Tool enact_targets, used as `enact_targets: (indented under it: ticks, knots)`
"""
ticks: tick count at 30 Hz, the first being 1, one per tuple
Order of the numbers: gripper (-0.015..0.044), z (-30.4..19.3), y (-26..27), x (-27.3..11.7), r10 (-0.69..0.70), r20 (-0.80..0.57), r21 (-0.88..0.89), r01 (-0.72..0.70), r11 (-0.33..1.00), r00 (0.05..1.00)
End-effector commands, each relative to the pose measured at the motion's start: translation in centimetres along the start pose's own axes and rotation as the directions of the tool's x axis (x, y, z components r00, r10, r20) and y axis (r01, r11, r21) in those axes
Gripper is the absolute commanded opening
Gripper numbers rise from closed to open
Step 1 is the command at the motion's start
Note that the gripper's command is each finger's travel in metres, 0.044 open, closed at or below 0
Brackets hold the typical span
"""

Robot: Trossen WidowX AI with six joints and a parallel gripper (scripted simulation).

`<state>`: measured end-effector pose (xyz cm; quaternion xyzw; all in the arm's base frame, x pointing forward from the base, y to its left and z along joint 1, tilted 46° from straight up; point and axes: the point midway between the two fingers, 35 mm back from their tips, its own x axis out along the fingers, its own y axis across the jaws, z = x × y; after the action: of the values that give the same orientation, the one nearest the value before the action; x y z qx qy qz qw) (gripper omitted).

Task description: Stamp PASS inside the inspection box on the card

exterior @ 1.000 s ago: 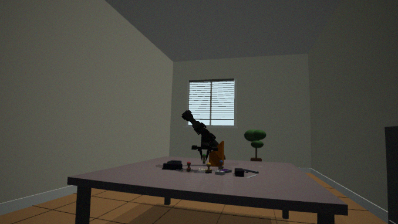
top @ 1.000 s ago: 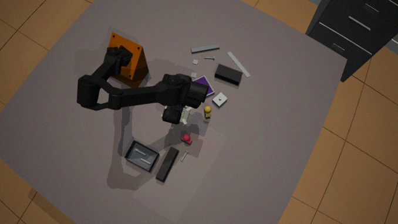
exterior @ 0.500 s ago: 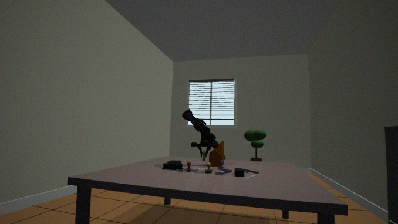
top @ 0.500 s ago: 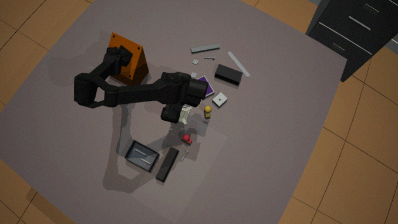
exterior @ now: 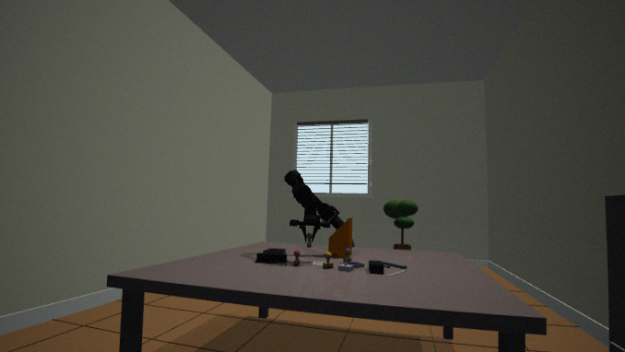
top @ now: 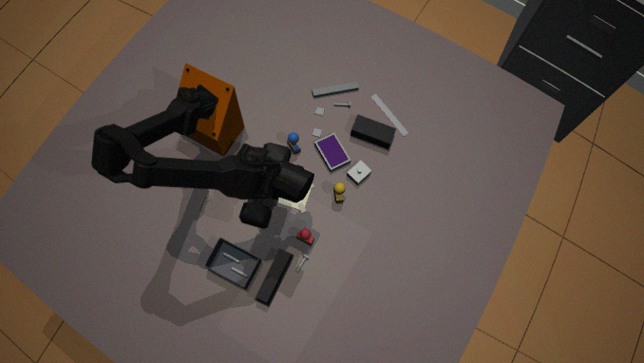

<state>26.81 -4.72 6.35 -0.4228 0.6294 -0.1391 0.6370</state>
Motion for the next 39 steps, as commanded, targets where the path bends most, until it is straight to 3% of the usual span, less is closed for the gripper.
enact_targets:
  ticks: [1,11,39]
  knots:
    - [0.0,-1.1,-1.1,-0.1,-0.004,0.003,0.0,0.004,1.0,1.0]
    - [0.0,-4.2,-3.5,0.0,-0.013,-0.001,0.001,0.013,1.0,1.0]
    - [0.0,-4.0,-3.4,4.0,-0.009,-0.001,0.002,0.009,1.0,1.0]
